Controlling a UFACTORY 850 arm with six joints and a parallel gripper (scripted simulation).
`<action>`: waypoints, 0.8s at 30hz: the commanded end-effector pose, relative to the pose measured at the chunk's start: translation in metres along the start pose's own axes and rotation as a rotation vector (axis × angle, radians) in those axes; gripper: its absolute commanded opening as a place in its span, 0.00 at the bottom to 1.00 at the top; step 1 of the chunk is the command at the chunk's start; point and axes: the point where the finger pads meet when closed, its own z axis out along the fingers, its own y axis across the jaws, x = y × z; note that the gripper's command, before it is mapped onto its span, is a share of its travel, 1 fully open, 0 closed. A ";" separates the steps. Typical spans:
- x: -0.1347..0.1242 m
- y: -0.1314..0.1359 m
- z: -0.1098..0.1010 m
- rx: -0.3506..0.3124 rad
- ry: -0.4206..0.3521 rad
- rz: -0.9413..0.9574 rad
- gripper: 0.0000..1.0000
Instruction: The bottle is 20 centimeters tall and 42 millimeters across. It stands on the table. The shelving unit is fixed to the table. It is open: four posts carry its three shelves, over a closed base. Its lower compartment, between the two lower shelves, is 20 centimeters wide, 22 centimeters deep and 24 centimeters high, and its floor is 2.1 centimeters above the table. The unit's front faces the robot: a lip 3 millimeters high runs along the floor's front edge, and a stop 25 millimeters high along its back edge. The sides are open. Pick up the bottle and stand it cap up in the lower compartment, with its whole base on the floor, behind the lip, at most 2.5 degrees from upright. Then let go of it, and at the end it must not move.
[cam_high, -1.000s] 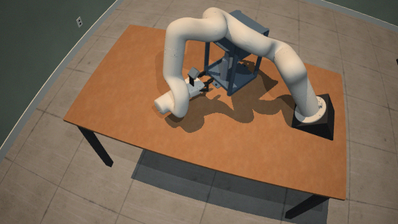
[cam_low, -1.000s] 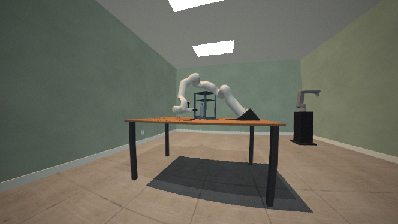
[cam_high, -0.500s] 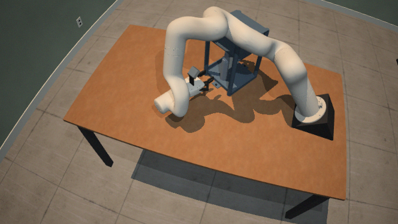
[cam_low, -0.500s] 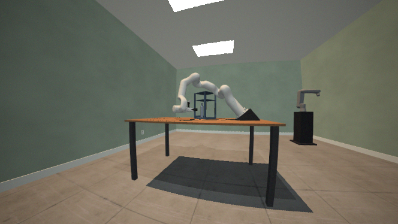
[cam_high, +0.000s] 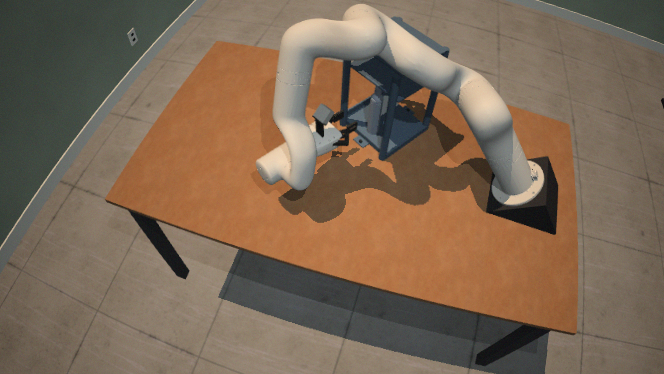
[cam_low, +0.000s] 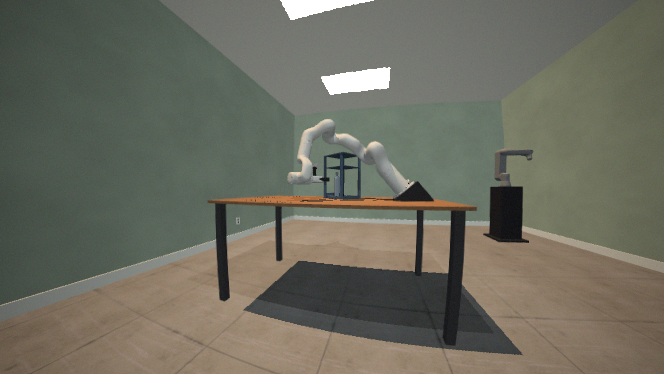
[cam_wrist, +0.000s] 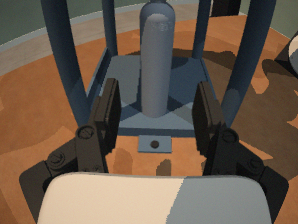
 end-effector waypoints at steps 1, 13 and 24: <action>0.010 0.000 0.000 0.000 -0.001 0.001 0.61; 0.043 0.000 0.000 0.000 -0.001 0.001 0.61; 0.062 0.000 0.000 0.000 -0.001 0.001 0.61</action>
